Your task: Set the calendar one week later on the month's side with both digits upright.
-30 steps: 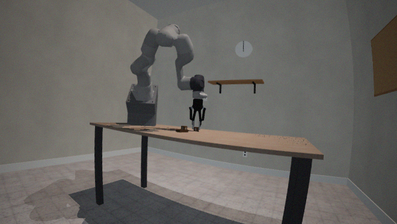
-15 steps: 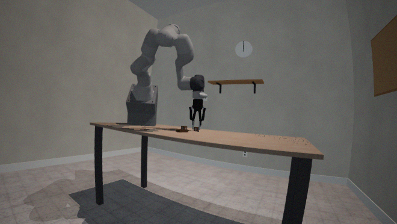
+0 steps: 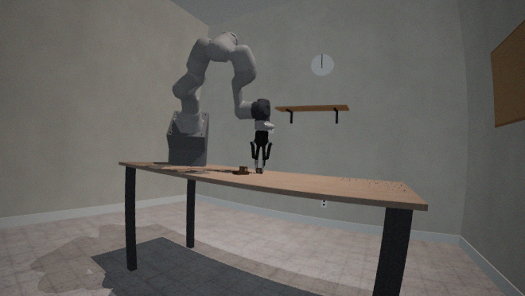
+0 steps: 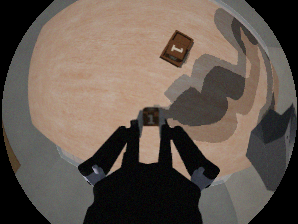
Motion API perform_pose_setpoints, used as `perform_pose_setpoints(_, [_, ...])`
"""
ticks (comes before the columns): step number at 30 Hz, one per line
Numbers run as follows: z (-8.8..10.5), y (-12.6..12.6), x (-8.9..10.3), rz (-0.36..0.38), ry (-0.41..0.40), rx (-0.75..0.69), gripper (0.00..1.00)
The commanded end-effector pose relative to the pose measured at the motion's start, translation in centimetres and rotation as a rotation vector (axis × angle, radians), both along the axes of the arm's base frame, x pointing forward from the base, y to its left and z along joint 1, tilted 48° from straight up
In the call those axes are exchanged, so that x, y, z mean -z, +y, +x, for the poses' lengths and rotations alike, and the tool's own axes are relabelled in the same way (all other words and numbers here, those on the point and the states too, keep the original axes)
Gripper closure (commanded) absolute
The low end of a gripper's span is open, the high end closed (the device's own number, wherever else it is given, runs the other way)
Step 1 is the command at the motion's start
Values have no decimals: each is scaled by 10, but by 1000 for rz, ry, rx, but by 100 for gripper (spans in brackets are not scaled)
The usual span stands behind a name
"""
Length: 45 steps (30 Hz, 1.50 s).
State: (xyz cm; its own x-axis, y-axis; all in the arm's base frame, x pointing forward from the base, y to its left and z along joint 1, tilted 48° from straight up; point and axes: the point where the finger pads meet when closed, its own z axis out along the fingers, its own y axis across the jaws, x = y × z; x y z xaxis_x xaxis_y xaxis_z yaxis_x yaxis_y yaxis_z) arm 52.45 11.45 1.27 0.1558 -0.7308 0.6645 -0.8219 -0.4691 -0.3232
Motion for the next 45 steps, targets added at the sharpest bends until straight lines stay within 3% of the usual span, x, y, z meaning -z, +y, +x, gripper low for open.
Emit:
perform_pose_setpoints(1, [1, -1, 1, 4, -2, 5, 83])
perform_pose_setpoints(35, [0, 0, 0, 4, -2, 5, 83])
perform_pose_setpoints(39, [-7, 6, -9, 4, -2, 5, 83])
perform_pose_setpoints(45, [-30, 27, -37, 4, -2, 5, 83])
